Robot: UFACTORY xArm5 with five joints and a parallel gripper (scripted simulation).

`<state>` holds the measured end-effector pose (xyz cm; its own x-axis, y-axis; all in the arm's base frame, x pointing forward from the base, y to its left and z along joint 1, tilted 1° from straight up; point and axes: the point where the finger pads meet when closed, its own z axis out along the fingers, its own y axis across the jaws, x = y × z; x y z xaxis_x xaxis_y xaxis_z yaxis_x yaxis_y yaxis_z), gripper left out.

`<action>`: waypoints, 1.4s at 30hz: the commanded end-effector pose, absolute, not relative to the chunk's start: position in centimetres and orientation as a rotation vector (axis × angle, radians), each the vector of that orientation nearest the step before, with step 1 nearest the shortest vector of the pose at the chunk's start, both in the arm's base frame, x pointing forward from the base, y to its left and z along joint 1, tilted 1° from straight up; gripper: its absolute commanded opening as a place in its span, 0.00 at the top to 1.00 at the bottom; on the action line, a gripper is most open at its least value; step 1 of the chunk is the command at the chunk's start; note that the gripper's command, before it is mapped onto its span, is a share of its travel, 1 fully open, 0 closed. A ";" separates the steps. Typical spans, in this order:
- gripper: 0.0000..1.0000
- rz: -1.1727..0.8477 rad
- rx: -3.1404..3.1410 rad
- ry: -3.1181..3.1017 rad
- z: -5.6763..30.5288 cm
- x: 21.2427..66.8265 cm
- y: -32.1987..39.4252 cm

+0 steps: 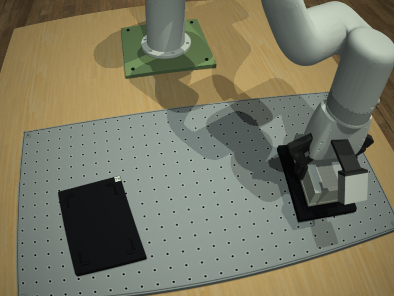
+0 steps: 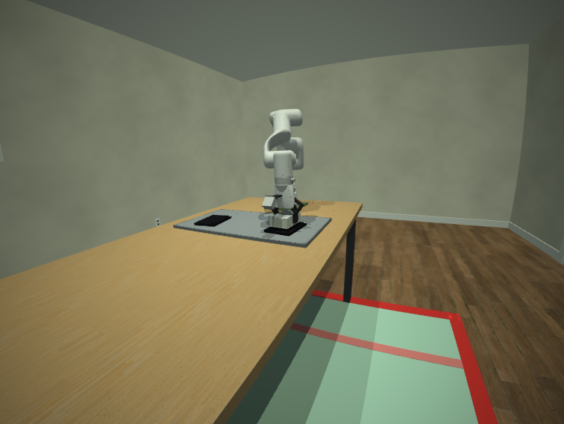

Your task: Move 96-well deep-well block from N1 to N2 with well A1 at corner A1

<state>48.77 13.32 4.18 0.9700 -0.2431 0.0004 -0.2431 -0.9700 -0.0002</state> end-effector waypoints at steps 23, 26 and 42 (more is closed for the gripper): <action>1.00 -0.007 -3.116 0.385 3.9 48.9 13.4; 1.00 -0.007 -3.116 0.385 3.9 48.9 13.4; 1.00 -0.007 -3.116 0.385 3.7 48.9 13.3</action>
<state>48.77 13.31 3.55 0.9700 -0.2431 0.0003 -0.2431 -0.9700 -0.0002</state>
